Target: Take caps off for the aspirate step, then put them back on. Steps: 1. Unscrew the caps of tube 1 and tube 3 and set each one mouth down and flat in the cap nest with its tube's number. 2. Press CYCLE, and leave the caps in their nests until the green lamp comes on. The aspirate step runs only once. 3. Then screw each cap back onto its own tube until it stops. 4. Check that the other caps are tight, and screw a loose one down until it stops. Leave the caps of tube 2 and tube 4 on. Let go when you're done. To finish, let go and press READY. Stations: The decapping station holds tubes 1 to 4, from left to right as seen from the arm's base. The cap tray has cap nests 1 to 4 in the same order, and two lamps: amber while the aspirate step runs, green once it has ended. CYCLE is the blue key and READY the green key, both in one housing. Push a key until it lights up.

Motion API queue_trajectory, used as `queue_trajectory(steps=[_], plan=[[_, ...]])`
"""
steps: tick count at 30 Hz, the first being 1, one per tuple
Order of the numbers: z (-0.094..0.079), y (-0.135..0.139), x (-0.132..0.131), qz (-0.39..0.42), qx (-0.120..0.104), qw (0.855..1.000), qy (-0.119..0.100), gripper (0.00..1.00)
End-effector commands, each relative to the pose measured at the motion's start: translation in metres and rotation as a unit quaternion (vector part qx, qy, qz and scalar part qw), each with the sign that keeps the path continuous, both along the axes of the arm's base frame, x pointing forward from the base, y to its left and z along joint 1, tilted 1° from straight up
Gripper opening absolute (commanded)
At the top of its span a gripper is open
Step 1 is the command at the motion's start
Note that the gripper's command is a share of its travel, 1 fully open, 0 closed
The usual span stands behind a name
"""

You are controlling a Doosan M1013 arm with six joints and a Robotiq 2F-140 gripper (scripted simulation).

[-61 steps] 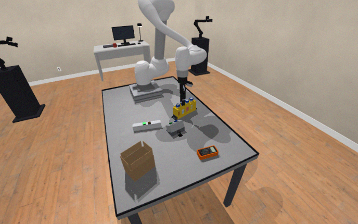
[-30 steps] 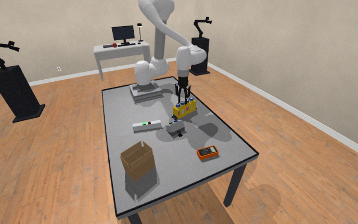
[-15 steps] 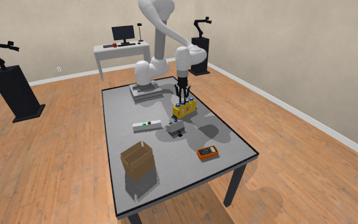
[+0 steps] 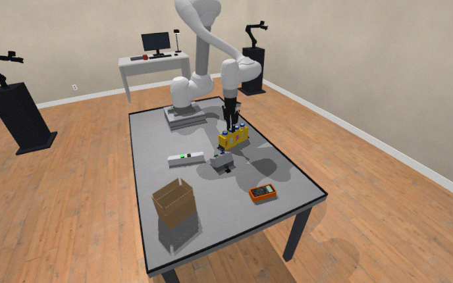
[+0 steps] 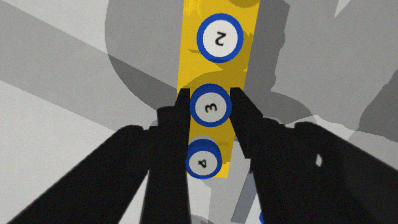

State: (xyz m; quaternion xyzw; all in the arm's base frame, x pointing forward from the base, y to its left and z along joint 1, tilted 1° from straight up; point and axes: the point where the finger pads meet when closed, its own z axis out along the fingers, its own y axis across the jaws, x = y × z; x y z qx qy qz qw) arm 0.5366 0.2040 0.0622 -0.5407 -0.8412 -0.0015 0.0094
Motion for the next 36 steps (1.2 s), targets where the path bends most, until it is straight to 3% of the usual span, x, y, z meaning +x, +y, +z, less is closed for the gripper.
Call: queue_trajectory(steps=[1,6,11,19,20,30,33,35,36], plan=[[0.0006,0.0005,0.0003,-0.077,-0.01,0.997,-0.003,0.3],[0.0005,0.0005,0.0003,-0.2,-0.011,0.98,-0.002,0.3],[0.0004,0.0005,0.0003,-0.32,-0.012,0.947,-0.002,0.3],[0.0004,0.0004,0.0003,-0.32,-0.012,0.947,-0.002,0.3],[-0.0005,0.0004,0.0003,-0.32,-0.012,0.947,-0.002,0.41],[-0.0004,0.0004,0.0003,-0.32,-0.012,0.947,-0.002,0.41],[0.0,0.0005,0.0003,-0.199,-0.011,0.98,-0.002,0.41],[0.0,0.0005,0.0003,-0.199,-0.011,0.98,-0.002,0.41],[0.0,0.0006,0.0003,-0.158,-0.011,0.987,-0.002,0.41]])
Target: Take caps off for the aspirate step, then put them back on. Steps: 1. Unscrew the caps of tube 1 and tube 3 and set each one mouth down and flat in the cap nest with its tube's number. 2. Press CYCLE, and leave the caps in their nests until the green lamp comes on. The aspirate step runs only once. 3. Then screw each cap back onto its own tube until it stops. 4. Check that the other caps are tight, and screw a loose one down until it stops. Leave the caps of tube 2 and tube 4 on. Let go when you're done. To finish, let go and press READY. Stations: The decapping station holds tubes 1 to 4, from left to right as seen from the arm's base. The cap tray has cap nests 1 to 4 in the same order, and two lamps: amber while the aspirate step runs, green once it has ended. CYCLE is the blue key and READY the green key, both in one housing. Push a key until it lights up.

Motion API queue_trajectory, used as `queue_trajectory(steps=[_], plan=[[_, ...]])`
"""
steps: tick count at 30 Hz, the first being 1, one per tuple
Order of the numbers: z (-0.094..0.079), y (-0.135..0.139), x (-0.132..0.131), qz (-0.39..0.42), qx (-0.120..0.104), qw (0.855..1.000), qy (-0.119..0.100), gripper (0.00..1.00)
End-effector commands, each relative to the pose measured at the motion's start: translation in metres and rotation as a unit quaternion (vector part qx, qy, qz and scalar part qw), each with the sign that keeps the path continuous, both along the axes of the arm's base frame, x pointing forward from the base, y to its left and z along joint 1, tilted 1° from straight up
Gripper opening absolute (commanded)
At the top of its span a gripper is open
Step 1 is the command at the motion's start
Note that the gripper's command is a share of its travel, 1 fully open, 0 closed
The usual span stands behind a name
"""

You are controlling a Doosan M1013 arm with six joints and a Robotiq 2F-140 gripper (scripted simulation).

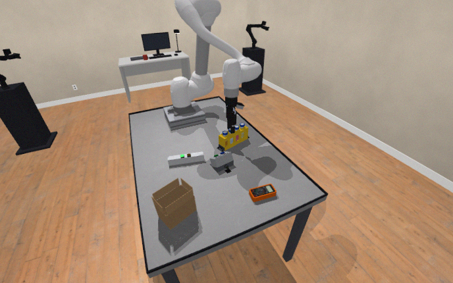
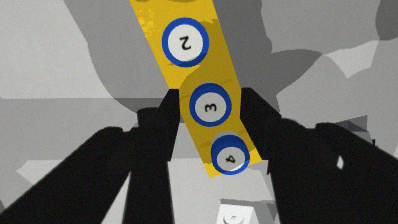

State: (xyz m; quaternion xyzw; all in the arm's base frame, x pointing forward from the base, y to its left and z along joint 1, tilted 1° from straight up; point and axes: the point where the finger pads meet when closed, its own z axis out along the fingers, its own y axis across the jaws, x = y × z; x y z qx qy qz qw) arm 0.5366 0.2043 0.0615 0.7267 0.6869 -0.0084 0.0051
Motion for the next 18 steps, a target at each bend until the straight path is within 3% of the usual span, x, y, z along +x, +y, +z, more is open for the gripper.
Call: queue_trajectory(steps=[1,6,12,18], plan=[[0.0007,0.0002,0.0004,0.125,0.007,0.992,0.003,0.41],[0.0007,0.0002,0.0003,0.254,0.007,0.967,0.004,0.41],[0.0007,0.0002,0.0003,0.397,0.008,0.918,0.006,0.41],[0.0007,0.0002,0.0003,0.405,0.009,0.914,0.006,0.41]])
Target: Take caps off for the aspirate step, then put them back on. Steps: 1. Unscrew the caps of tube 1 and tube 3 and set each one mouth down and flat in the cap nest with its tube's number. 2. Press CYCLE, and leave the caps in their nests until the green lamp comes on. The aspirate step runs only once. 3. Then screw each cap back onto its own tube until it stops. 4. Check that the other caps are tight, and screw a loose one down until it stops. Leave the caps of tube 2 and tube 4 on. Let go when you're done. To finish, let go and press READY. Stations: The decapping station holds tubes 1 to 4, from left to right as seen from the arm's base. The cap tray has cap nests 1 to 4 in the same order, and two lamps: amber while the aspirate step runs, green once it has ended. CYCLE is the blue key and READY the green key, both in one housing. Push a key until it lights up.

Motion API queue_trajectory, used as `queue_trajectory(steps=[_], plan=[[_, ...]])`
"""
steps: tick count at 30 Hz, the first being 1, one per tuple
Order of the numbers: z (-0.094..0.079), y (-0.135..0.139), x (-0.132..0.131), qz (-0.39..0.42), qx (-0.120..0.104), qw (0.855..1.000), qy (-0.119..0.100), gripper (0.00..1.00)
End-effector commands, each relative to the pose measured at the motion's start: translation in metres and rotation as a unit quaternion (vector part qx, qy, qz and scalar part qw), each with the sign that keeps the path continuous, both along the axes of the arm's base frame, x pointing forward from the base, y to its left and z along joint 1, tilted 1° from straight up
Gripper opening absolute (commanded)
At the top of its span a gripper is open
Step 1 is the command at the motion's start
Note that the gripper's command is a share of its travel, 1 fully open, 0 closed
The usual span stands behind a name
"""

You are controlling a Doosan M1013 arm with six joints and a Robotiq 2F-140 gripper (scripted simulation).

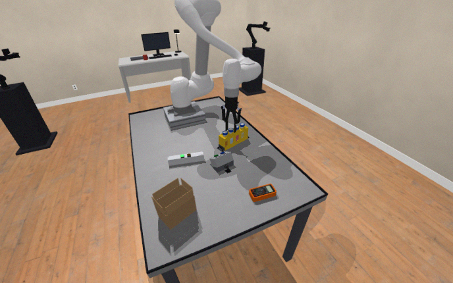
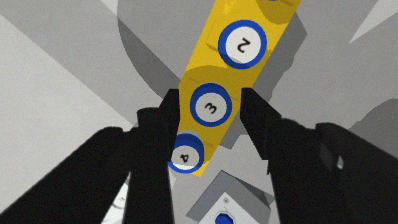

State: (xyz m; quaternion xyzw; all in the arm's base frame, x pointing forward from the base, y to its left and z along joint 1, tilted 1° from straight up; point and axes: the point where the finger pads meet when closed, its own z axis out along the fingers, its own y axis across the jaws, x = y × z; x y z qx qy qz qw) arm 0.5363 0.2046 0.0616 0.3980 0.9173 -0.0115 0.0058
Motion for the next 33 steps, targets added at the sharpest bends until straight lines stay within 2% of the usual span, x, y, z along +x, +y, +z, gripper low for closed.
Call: queue_trajectory(steps=[1,2,16,20,25,30,32,33], plan=[[0.0007,-0.0001,0.0006,0.012,0.01,1.0,0.005,0.41],[0.0007,-0.0001,0.0006,0.012,0.01,1.0,0.005,0.3],[0.0007,-0.0001,0.0006,0.012,0.01,1.0,0.005,0.3],[0.0007,-0.0002,0.0006,-0.088,0.009,0.996,0.003,0.3],[0.0006,-0.0002,0.0006,-0.211,0.009,0.977,0.001,0.3],[0.0006,-0.0002,0.0006,-0.331,0.008,0.943,-0.001,0.3],[0.0006,-0.0002,0.0006,-0.331,0.008,0.943,-0.001,0.3],[0.0005,-0.0002,0.0006,-0.355,0.008,0.935,-0.001,0.3]])
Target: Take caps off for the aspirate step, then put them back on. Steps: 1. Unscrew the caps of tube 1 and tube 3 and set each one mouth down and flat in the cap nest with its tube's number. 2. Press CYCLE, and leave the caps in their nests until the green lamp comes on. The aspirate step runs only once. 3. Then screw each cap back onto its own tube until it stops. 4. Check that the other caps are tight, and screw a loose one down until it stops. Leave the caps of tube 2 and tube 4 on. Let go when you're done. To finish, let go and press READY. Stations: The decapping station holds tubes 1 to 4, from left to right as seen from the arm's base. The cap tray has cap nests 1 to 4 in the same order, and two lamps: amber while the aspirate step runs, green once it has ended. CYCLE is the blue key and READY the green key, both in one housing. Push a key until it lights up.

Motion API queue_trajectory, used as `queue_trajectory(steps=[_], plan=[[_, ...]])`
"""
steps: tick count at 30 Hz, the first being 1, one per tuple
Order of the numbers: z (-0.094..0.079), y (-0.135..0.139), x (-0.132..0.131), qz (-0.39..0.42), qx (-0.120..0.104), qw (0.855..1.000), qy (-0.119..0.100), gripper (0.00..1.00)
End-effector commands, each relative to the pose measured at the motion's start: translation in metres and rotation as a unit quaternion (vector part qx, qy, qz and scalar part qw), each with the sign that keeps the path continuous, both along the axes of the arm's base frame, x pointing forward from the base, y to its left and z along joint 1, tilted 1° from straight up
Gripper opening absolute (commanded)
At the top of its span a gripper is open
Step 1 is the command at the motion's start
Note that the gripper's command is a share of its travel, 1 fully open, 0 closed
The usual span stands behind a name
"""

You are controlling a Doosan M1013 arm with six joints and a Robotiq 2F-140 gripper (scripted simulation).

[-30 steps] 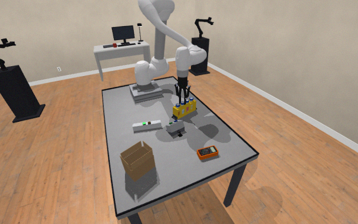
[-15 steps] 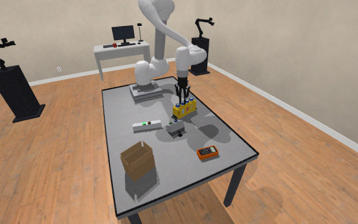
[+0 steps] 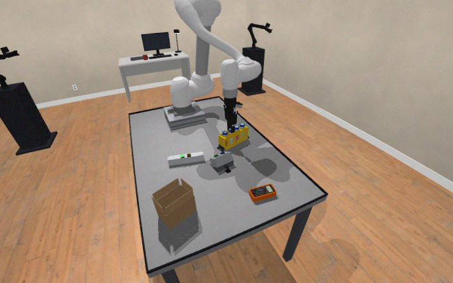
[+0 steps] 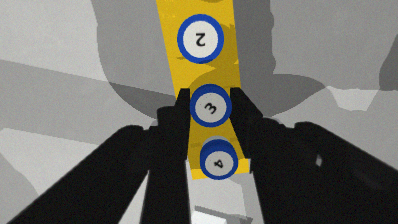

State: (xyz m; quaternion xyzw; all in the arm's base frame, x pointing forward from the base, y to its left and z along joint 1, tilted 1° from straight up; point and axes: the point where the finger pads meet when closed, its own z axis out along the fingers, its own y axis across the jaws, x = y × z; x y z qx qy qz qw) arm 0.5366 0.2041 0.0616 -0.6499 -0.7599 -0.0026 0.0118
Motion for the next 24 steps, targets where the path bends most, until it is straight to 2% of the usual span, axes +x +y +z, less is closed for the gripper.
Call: queue_trajectory(steps=[1,4,10,11,24], plan=[[0.0005,0.0003,0.0003,-0.089,-0.014,0.996,-0.003,0.3],[0.0005,0.0004,0.0003,-0.164,-0.014,0.986,-0.002,0.3],[0.0004,0.0004,0.0003,-0.164,-0.014,0.986,-0.002,0.3],[0.0,0.0004,0.0003,-0.164,-0.014,0.986,-0.002,0.41],[0.0029,0.0004,0.0003,-0.164,-0.014,0.986,-0.002,0.41]])
